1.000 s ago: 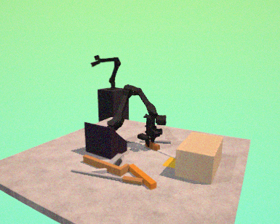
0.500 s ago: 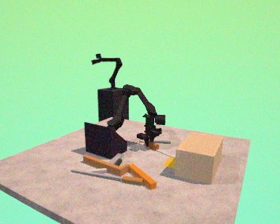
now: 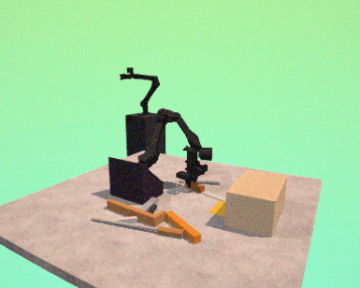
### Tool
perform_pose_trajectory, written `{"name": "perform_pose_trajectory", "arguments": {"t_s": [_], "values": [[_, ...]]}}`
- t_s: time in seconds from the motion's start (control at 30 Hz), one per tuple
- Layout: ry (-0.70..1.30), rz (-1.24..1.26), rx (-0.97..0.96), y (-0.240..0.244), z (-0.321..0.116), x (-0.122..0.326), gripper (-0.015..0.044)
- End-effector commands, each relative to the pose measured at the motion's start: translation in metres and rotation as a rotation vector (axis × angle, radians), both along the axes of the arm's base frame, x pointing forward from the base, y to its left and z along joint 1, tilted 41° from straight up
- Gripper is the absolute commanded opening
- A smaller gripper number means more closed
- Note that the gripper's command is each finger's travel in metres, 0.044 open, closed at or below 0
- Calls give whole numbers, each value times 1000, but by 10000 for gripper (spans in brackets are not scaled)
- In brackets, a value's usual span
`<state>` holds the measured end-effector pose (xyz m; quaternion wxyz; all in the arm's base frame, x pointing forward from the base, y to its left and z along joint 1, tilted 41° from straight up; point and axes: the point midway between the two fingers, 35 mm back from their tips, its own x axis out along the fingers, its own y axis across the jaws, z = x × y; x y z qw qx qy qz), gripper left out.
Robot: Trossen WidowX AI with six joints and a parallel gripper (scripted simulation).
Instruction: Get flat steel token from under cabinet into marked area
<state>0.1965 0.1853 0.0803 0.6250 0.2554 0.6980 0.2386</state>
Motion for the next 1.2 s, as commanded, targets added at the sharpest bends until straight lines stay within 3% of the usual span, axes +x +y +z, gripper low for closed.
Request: {"name": "perform_pose_trajectory", "arguments": {"t_s": [0.0, 1.17], "values": [[-30, 30, 8, 0, 2, 0, 0], [-212, 239, 32, 0, 2, -1, 0]]}}
